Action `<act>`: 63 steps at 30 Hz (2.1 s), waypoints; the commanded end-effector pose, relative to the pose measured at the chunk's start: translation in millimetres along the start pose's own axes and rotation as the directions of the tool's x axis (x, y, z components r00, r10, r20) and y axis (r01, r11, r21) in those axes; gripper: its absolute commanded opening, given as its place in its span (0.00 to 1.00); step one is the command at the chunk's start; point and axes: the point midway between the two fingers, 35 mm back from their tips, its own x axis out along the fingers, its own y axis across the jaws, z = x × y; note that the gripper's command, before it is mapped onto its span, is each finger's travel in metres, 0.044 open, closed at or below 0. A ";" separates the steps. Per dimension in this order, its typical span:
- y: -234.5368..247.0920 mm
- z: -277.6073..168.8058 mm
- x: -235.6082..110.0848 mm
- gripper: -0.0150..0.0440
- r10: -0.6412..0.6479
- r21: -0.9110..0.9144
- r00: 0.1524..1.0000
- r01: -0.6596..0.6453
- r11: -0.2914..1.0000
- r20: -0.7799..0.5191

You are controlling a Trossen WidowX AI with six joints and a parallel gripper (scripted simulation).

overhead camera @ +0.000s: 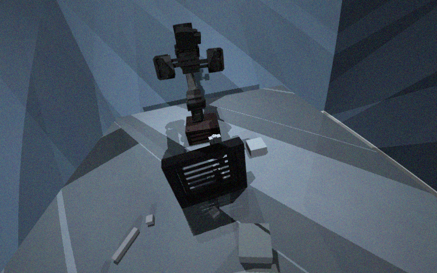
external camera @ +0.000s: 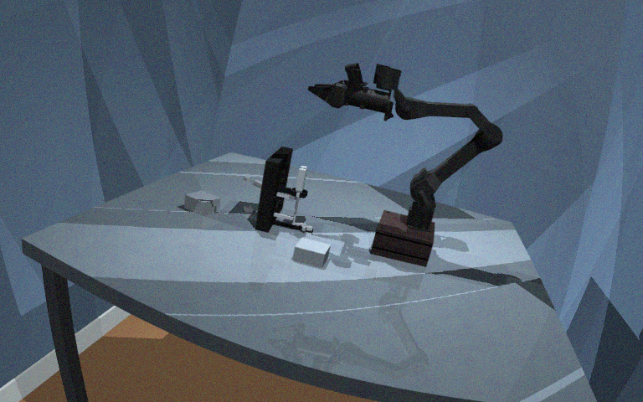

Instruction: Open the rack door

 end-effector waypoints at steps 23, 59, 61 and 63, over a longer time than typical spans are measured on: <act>13.7 -74.7 42.7 0.76 0.050 0.011 0.825 -0.052 0.999 -0.563; 32.4 -153.6 8.9 0.76 0.068 0.067 0.008 -0.073 0.995 -0.998; 32.5 -153.7 8.5 0.76 0.068 0.067 0.003 -0.072 0.995 -0.998; 32.5 -153.7 8.5 0.76 0.068 0.067 0.003 -0.072 0.995 -0.998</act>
